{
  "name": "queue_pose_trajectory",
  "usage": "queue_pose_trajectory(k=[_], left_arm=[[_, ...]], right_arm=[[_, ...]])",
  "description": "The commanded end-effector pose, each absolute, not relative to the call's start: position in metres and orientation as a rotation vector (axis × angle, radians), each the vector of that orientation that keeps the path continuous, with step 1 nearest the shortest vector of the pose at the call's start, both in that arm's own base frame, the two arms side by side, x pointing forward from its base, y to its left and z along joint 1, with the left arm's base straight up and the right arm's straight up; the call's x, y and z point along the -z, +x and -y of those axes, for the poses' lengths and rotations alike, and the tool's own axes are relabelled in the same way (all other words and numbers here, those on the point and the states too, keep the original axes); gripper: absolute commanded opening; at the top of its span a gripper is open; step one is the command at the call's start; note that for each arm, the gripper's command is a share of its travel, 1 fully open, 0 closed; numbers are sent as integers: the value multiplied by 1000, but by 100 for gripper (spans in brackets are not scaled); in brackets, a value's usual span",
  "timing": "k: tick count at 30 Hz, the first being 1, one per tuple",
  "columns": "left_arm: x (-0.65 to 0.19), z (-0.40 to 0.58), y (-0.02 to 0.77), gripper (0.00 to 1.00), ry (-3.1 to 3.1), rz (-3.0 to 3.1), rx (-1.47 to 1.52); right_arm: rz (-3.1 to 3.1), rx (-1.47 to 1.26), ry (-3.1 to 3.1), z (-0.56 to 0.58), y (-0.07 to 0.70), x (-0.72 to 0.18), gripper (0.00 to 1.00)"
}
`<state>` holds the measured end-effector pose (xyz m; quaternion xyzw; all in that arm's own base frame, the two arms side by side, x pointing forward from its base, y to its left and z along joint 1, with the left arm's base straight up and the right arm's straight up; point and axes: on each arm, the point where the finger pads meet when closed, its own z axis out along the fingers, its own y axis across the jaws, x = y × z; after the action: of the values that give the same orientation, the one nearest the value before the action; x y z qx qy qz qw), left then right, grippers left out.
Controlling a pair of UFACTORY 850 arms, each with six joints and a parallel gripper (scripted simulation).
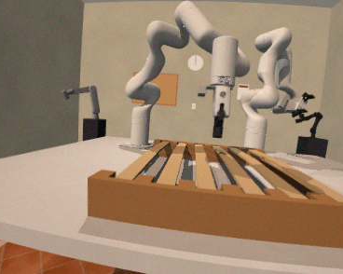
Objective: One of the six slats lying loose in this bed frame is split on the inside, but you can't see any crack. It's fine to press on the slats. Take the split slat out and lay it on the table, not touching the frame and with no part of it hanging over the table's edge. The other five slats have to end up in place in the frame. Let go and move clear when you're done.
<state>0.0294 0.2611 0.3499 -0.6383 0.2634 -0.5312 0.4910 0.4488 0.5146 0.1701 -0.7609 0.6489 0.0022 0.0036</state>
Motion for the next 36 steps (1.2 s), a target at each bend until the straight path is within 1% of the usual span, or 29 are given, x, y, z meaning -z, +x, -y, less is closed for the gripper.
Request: queue_pose_trajectory(k=[1,11,12,28,29,36], left_arm=[[-350,-261,29,100,-1549,-640,1289],[-350,-261,29,100,-1549,-640,1289],[-350,-261,29,100,-1549,-640,1289],[-350,-261,29,100,-1549,-640,1289],[-350,-261,29,100,-1549,-640,1289],[-350,-261,29,100,-1549,-640,1289]], right_arm=[[-2045,-3,-2386,-519,451,-171,0],[-2045,-3,-2386,-519,451,-171,0],[-2045,-3,-2385,-557,446,-183,0],[-2045,-3,-2385,-557,446,-183,0],[-2046,-3,-2385,-556,446,-153,0],[-2046,-3,-2385,-556,446,-153,0]])
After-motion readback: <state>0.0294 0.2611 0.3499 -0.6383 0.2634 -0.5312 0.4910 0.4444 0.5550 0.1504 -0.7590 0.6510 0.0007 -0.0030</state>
